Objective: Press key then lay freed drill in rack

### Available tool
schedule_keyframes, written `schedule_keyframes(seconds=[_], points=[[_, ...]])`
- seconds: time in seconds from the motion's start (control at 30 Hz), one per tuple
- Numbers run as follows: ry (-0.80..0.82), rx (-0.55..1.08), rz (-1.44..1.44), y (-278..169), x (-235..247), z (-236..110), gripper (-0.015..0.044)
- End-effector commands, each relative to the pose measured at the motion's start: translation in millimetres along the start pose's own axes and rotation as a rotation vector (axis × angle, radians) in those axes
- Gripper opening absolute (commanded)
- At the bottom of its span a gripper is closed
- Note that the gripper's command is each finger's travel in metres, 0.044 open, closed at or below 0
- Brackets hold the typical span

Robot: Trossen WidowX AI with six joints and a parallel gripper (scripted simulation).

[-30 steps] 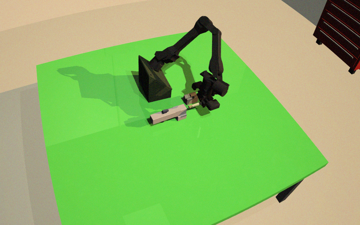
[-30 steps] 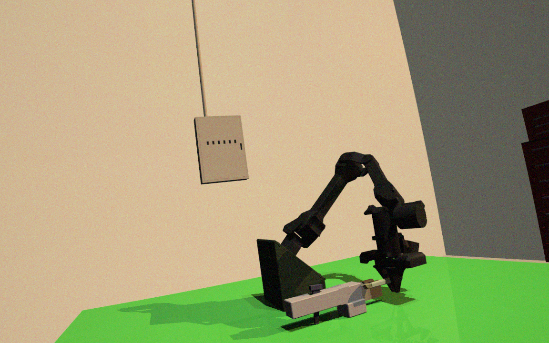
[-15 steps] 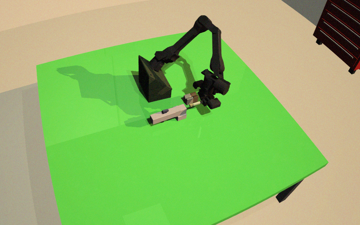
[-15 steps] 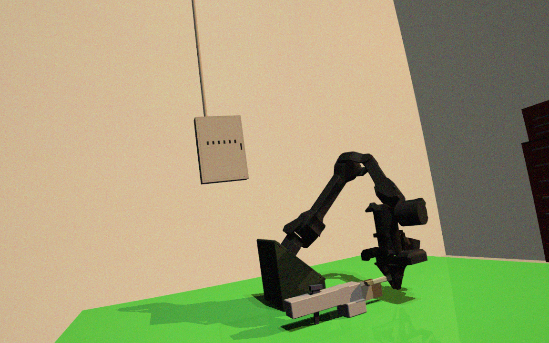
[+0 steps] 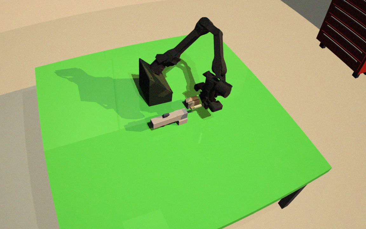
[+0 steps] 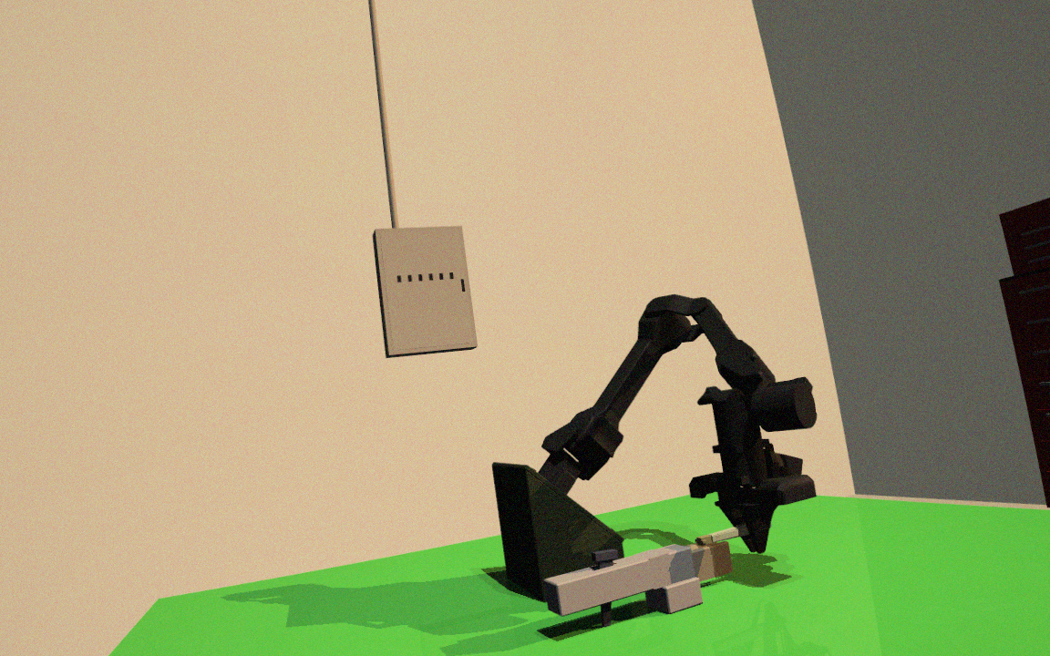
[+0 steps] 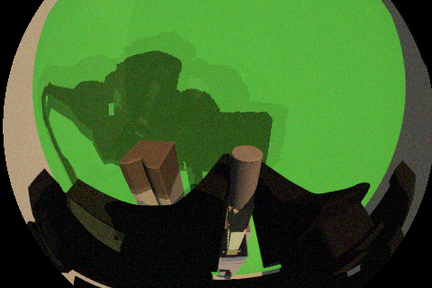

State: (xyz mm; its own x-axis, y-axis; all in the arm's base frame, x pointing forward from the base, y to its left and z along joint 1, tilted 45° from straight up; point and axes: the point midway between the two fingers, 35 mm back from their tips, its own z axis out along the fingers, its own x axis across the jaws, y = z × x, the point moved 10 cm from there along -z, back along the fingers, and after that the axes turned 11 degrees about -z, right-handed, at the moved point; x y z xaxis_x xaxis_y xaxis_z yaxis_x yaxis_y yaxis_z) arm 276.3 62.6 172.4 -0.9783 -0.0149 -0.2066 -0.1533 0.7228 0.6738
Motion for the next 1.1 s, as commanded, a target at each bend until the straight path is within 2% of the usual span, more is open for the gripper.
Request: schedule_keyframes(seconds=[0.0,1.07], points=[[-0.002,-0.002,-0.004,-0.3,0.0,-3.3,0.0],[-0.002,-0.001,-0.004,-1.9,0.7,-23.3,0.0]])
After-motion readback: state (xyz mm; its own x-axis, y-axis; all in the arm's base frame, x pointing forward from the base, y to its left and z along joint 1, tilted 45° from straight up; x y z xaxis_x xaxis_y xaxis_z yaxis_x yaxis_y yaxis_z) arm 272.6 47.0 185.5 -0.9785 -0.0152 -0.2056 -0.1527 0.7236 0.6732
